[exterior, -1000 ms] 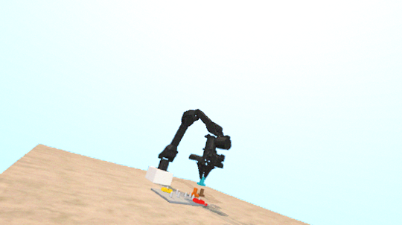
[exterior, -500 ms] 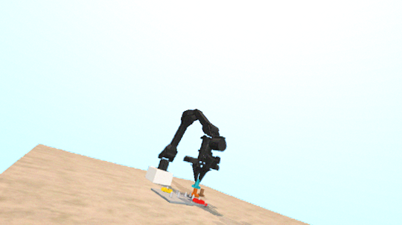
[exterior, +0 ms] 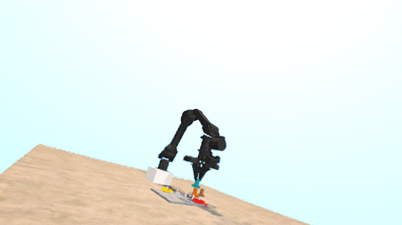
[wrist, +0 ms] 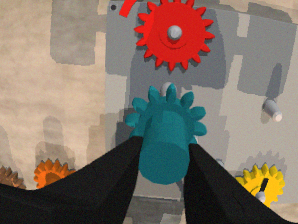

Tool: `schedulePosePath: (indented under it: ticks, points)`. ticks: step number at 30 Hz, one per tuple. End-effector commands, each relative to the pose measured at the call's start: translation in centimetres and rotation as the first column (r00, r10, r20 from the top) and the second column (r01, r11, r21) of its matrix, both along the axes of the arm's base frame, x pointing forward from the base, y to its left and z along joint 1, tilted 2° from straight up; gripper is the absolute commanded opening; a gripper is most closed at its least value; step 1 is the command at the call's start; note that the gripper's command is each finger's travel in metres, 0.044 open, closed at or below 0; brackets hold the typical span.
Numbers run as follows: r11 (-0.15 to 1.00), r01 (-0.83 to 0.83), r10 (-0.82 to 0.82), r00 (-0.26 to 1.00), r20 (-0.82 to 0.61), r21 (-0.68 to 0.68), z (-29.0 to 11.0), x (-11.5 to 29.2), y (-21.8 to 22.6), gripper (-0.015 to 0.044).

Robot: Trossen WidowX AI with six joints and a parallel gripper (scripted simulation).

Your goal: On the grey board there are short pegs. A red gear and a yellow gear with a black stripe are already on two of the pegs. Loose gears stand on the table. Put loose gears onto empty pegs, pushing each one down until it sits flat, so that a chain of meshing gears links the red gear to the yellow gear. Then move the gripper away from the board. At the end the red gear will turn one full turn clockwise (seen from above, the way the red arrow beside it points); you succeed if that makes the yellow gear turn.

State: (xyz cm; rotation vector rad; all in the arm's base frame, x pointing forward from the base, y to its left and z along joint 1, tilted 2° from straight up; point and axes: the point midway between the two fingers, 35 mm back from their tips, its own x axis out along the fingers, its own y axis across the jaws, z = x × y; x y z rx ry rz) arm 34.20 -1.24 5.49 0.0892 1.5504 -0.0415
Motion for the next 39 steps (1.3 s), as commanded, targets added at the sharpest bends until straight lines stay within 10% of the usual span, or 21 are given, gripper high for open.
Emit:
schedulePosePath:
  ticks: [1,19,39]
  points:
    - [1.0,-0.004,0.004,1.0,-0.001,0.0,0.0,0.0,0.0,0.0]
    - [0.975,-0.221,0.222,0.975,0.005,-0.005,-2.1,0.0,0.0,0.0]
    - [0.983,0.186,-0.186,0.982,-0.007,0.003,-4.7,0.0,0.1,0.0]
